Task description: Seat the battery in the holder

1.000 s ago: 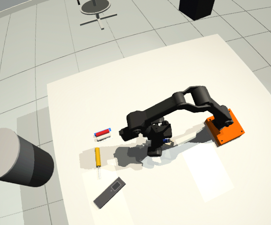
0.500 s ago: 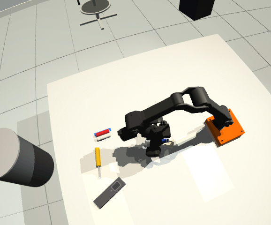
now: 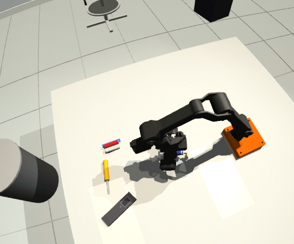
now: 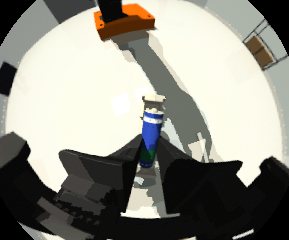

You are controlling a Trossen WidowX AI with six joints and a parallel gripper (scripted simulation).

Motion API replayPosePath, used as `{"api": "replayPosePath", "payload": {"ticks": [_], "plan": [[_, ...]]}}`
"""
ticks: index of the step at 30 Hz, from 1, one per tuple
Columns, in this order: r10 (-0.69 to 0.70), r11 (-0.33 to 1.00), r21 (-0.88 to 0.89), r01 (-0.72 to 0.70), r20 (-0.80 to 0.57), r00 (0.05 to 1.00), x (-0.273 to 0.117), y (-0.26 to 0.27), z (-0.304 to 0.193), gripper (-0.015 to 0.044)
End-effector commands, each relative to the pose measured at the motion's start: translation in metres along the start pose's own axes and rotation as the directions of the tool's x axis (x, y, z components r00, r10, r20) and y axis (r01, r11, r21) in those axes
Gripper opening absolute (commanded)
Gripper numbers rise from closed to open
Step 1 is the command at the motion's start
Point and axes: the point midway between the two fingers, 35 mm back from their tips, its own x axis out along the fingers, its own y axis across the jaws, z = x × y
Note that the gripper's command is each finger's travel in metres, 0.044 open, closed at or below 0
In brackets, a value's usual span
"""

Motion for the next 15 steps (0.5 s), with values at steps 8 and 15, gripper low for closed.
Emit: {"api": "replayPosePath", "payload": {"ticks": [8, 15], "plan": [[0.006, 1.000, 0.002, -0.006, -0.072, 0.997, 0.0006, -0.0001, -0.0030, 0.0059], [0.009, 1.000, 0.002, -0.009, -0.106, 0.994, 0.0022, -0.0003, -0.0024, 0.0059]]}}
